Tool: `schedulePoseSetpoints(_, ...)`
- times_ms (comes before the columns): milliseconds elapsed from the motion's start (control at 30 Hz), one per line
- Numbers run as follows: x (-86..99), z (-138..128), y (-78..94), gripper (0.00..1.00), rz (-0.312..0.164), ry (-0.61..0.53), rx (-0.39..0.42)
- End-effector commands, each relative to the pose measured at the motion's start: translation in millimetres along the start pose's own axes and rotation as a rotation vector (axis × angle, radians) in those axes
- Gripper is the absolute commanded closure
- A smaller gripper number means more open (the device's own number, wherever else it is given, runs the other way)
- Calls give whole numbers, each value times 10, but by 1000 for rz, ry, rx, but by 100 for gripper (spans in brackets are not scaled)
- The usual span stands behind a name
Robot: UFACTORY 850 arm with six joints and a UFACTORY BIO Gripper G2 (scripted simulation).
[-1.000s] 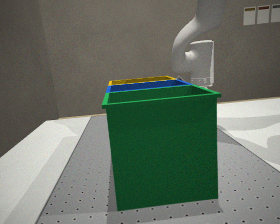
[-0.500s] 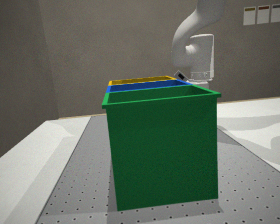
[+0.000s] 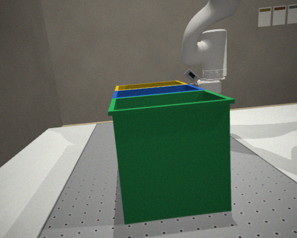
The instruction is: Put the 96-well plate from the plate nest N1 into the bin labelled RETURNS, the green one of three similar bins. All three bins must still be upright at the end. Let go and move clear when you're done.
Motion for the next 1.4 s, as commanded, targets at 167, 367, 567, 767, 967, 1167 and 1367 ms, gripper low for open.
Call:
schedulePoseSetpoints(167,-4,-19,138,100,-1,0,0)
schedulePoseSetpoints(367,-4,-31,237,100,-1,0,0)
schedulePoseSetpoints(567,-4,-43,336,100,-1,0,0)
schedulePoseSetpoints(767,-4,-51,402,100,-1,0,0)
schedulePoseSetpoints(967,-4,-64,502,100,-1,0,0)
schedulePoseSetpoints(1167,-4,-76,601,100,-1,0,0)
schedulePoseSetpoints(1367,-4,-84,667,100,-1,0,0)
Point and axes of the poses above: the point midway between the two finger pads, its own x axis back along the fingers, its own z axis across the jaws, y = z × x, the point moved 1 cm from there along x, back along the fingers, and after that the axes turned 7 degrees about x, right-handed, at the moved point
